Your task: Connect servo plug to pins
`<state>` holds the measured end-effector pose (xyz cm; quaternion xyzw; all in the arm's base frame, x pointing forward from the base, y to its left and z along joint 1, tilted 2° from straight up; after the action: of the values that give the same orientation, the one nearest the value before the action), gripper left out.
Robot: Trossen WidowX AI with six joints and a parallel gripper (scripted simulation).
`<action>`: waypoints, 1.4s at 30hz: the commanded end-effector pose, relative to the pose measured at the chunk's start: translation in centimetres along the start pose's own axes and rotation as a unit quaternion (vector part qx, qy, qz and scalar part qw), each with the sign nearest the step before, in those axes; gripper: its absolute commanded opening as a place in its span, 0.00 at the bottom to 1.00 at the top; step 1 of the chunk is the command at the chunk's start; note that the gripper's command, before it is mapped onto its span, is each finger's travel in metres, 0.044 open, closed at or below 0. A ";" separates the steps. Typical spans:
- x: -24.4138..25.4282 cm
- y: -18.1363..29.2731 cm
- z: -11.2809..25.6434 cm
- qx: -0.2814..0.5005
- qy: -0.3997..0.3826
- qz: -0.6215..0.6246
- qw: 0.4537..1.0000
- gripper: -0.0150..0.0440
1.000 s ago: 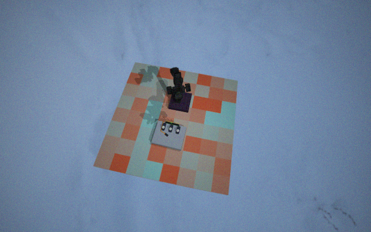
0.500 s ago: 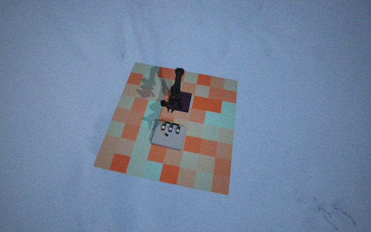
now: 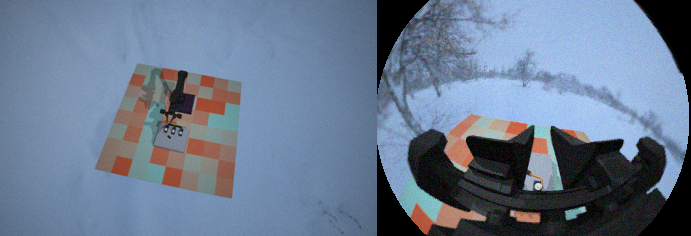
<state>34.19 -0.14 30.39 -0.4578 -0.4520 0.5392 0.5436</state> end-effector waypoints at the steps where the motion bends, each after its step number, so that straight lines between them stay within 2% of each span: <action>1: -0.1 1.1 -1.8 0.055 -0.002 0.042 0.998 0.45; 10: -0.3 4.1 -5.2 0.177 -0.019 0.130 0.975 0.45; 20: -0.6 8.0 -8.0 0.305 -0.063 0.219 0.925 0.45; 31: -1.0 12.6 -9.9 0.429 -0.139 0.300 0.841 0.45; 42: -1.3 17.2 -10.6 0.529 -0.240 0.357 0.732 0.45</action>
<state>41.72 -1.35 12.84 -0.1166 -0.0329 0.9223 0.3671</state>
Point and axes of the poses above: the point midway between the two fingers, 35 mm back from their tips, its own z axis back along the fingers, its own x axis across the jaws, y = z × x, the point moved 1 cm from there along z, back along the fingers, and after that the axes turned 10 degrees about -z, right-handed, at the moved point
